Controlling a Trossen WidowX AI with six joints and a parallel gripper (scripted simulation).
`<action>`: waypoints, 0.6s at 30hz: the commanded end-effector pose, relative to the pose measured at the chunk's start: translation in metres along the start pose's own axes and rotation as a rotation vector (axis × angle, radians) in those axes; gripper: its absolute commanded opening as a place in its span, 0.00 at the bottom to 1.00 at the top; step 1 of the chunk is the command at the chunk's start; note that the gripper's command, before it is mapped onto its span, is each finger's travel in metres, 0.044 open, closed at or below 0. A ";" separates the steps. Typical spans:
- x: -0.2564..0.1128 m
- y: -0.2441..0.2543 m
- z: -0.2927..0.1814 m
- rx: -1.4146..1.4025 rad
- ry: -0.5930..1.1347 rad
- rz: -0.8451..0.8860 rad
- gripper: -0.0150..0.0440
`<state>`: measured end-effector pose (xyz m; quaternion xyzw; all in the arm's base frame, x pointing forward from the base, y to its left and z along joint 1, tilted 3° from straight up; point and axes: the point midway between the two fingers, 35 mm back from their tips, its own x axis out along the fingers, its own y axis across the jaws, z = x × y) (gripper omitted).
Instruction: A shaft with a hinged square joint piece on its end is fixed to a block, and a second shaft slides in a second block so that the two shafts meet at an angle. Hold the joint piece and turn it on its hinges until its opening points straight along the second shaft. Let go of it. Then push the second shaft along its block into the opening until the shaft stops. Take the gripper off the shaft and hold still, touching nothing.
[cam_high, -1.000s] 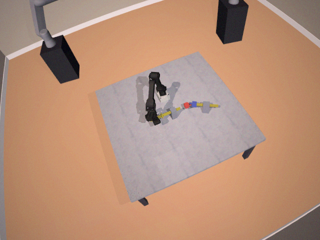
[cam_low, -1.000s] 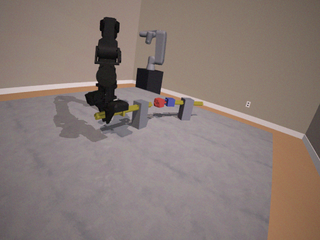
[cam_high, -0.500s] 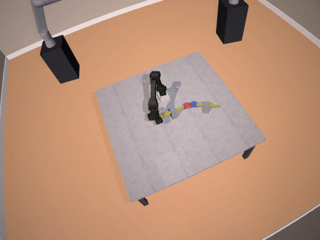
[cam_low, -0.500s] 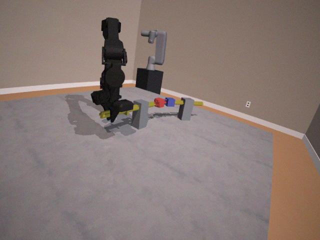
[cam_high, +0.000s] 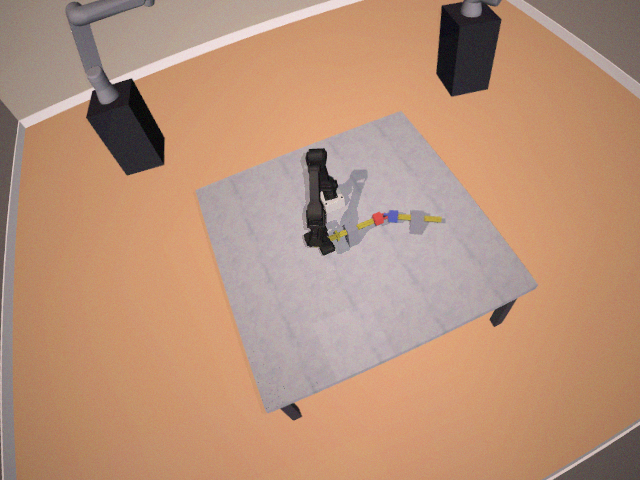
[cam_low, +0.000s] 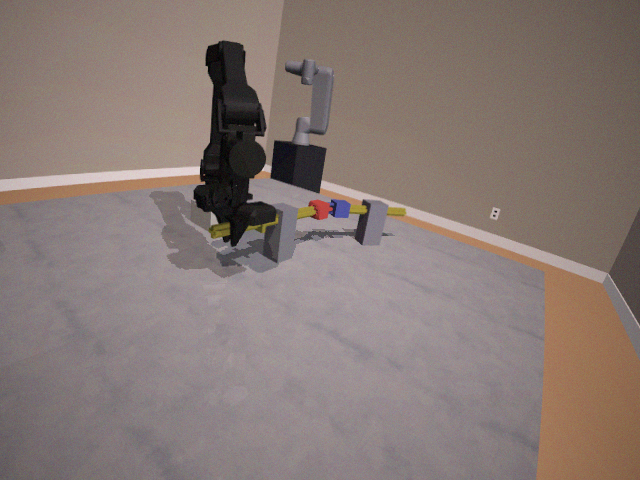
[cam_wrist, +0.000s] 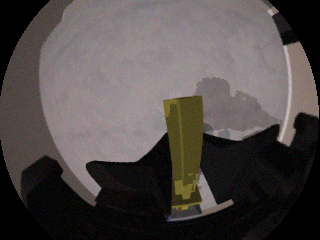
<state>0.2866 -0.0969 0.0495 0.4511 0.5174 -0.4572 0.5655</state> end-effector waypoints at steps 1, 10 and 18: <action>0.000 0.000 -0.007 0.001 0.001 0.004 0.25; 0.000 0.000 -0.021 0.001 0.003 0.004 0.25; 0.000 0.000 -0.034 0.001 0.004 0.004 0.25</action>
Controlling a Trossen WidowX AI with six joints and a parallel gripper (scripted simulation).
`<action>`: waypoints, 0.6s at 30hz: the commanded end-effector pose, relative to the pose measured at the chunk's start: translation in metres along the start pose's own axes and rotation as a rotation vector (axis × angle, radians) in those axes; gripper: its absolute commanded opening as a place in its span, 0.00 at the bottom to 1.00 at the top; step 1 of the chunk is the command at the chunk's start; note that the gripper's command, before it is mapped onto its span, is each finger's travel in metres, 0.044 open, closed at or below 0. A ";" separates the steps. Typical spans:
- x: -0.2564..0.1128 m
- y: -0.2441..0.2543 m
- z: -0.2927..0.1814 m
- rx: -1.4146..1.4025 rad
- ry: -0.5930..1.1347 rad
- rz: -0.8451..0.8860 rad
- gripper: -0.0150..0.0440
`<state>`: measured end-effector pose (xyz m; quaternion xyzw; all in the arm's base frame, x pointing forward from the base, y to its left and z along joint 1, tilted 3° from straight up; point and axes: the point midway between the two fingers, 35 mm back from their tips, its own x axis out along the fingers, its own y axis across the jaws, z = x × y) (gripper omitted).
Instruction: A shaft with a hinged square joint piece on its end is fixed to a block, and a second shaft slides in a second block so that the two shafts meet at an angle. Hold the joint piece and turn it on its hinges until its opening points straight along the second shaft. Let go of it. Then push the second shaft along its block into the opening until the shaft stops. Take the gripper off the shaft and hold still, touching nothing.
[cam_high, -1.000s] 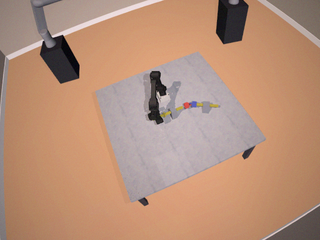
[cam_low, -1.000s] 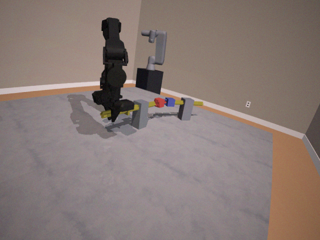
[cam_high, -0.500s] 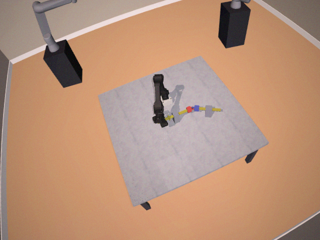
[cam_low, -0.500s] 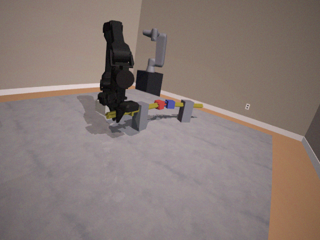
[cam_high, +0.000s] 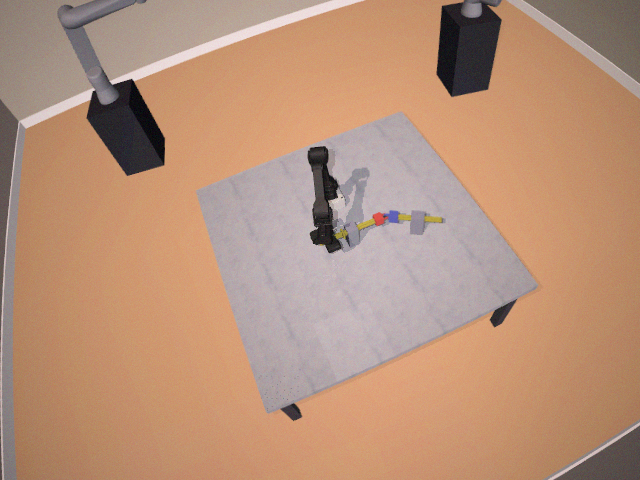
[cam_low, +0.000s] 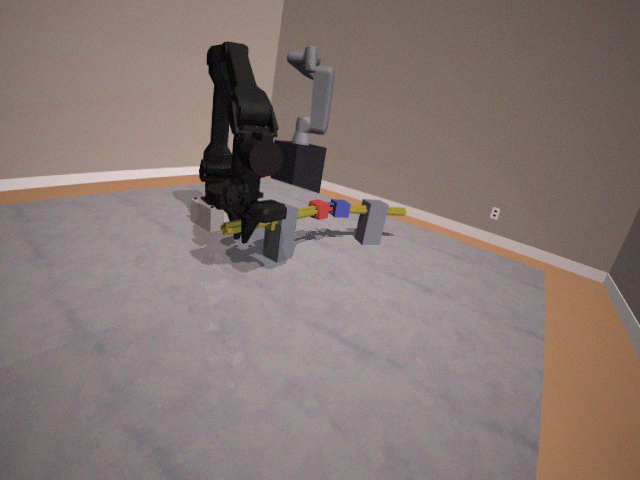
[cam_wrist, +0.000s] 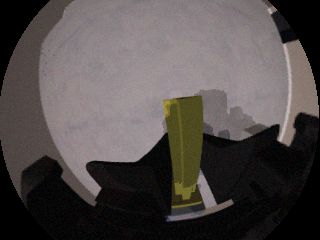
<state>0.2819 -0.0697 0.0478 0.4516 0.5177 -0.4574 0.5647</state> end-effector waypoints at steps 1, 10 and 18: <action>0.000 0.000 -0.008 0.000 0.002 0.005 0.25; 0.000 0.000 -0.013 0.002 0.000 0.000 0.25; 0.000 0.000 -0.013 0.002 0.000 0.000 0.25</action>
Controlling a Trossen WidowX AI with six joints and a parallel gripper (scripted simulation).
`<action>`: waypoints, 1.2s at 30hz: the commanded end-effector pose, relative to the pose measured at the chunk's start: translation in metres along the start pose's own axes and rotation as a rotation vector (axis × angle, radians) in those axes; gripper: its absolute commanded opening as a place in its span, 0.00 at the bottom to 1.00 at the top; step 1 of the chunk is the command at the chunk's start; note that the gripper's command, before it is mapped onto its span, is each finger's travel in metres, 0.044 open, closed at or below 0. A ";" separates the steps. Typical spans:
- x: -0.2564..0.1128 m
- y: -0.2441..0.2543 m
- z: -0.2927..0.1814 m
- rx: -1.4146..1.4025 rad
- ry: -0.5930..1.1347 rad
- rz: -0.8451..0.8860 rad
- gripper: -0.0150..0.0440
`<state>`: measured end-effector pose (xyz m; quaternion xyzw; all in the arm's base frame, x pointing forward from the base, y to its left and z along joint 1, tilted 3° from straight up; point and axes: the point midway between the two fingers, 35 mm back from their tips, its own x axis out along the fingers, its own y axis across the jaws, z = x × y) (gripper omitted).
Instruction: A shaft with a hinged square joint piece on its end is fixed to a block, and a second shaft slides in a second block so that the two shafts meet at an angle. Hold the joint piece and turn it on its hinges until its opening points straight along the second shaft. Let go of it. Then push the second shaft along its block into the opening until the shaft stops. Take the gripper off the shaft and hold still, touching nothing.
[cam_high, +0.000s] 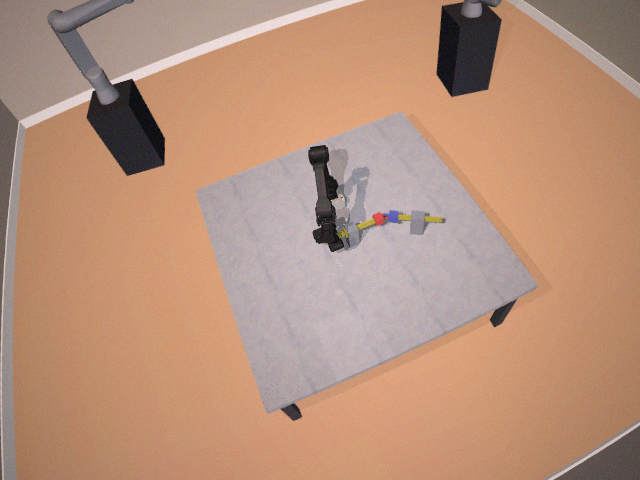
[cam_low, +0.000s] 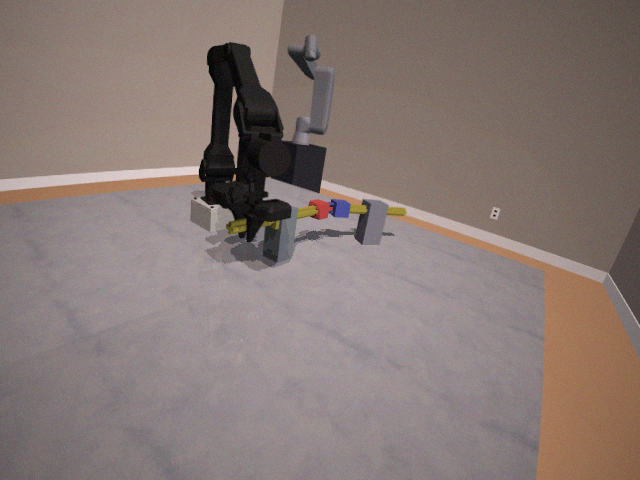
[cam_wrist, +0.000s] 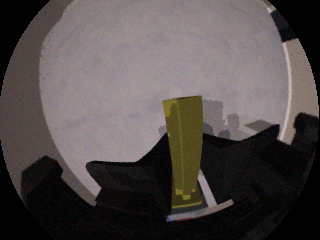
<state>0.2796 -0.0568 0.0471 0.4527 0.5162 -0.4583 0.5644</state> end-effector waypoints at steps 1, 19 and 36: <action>0.000 0.000 0.000 -0.002 0.001 -0.001 0.25; 0.000 0.000 0.000 -0.002 0.001 -0.001 0.81; -0.002 0.000 0.000 -0.002 0.001 -0.001 1.00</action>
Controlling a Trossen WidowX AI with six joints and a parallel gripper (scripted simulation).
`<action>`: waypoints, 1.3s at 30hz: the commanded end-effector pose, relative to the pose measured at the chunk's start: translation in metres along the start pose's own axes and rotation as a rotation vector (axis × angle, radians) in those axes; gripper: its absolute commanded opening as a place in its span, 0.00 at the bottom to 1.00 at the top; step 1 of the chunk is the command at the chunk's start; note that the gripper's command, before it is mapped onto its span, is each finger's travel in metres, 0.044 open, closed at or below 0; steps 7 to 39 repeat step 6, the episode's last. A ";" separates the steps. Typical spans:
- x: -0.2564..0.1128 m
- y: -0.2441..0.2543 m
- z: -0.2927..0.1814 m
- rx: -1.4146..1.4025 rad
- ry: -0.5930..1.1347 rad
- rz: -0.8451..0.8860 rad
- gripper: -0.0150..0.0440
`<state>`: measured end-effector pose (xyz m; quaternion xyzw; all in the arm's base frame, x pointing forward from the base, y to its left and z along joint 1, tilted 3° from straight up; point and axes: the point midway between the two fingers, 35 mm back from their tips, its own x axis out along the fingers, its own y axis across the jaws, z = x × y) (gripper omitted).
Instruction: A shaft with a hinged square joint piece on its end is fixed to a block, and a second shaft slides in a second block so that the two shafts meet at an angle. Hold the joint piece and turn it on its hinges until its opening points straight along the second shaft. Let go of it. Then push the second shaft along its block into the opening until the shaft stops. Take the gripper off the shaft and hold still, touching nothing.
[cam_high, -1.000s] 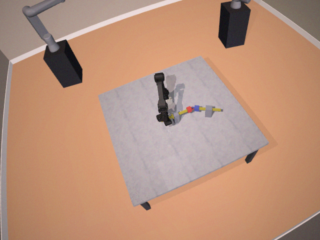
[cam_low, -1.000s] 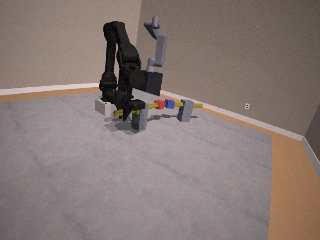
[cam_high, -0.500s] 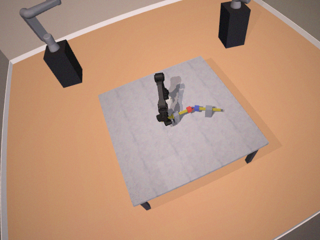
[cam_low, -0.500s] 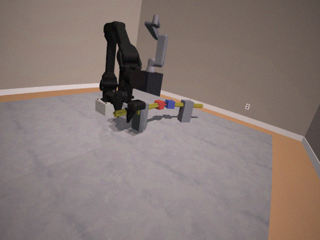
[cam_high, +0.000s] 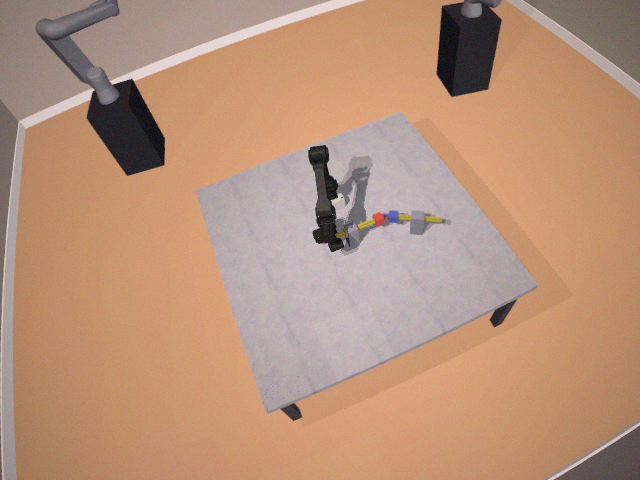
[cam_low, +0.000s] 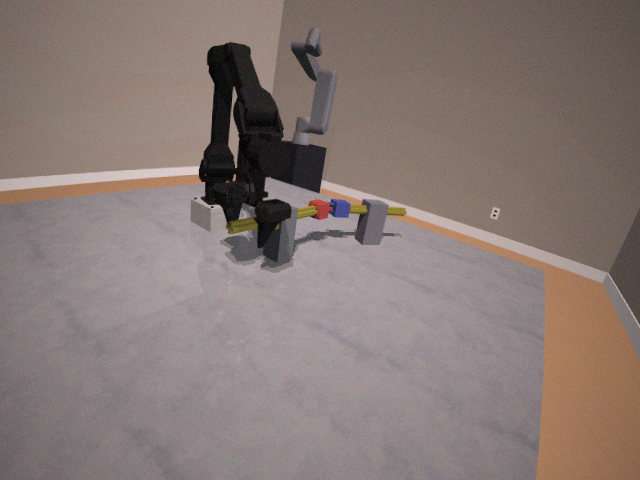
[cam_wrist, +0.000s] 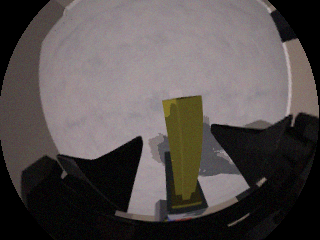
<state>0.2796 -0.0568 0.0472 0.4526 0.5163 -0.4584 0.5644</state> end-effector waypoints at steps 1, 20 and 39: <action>-0.009 0.000 0.000 -0.002 0.002 0.001 1.00; -0.030 0.000 0.000 -0.004 0.004 0.005 1.00; -0.030 0.000 0.000 -0.004 0.004 0.005 1.00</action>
